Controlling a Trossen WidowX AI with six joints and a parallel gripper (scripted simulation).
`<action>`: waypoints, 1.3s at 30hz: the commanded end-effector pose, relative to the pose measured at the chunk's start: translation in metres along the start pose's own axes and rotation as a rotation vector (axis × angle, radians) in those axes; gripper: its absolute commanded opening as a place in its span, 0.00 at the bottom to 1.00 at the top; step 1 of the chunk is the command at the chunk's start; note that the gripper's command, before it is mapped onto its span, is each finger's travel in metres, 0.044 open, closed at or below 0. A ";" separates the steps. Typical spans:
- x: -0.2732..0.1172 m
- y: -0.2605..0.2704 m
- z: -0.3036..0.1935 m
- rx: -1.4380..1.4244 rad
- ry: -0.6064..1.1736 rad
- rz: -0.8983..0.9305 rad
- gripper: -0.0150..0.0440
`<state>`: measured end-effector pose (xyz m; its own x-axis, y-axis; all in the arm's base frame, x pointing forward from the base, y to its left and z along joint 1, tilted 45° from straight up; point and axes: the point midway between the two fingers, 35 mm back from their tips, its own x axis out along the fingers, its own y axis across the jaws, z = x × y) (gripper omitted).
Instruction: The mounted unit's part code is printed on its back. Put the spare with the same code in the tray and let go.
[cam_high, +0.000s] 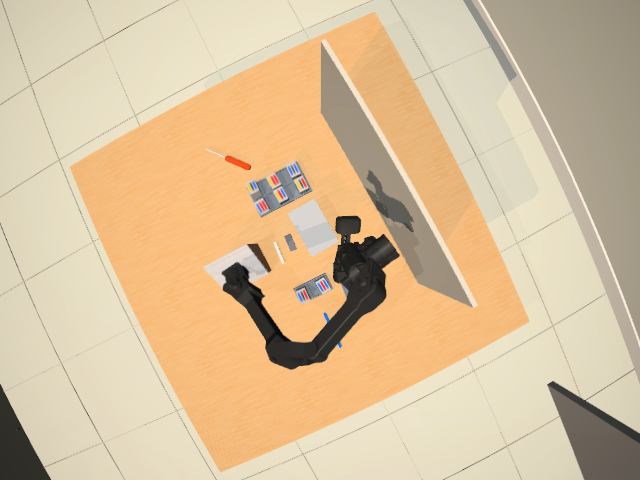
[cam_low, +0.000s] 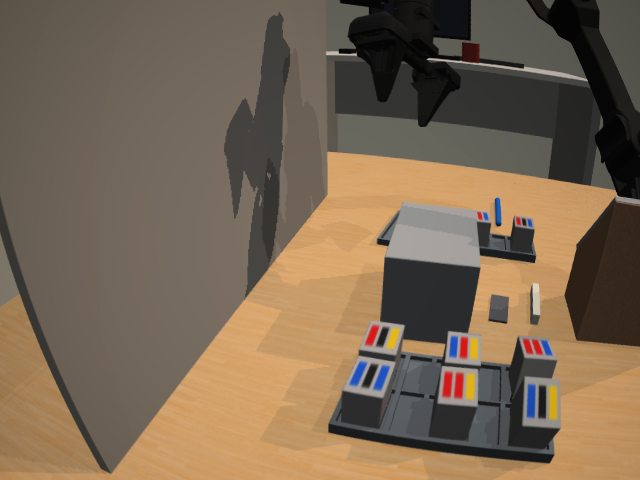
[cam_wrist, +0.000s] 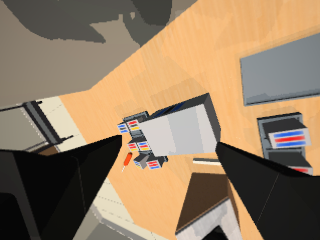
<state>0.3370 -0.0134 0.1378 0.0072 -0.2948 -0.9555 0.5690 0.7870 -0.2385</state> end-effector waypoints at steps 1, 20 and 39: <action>0.021 0.030 0.002 -0.205 -0.021 -0.201 1.00; 0.052 0.073 -0.002 -0.488 -0.071 -0.469 1.00; 0.135 0.155 -0.068 -1.360 0.141 -0.471 1.00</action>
<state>0.3772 0.0717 0.0069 -0.0880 -0.6822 -0.7258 -0.4186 0.6865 -0.5945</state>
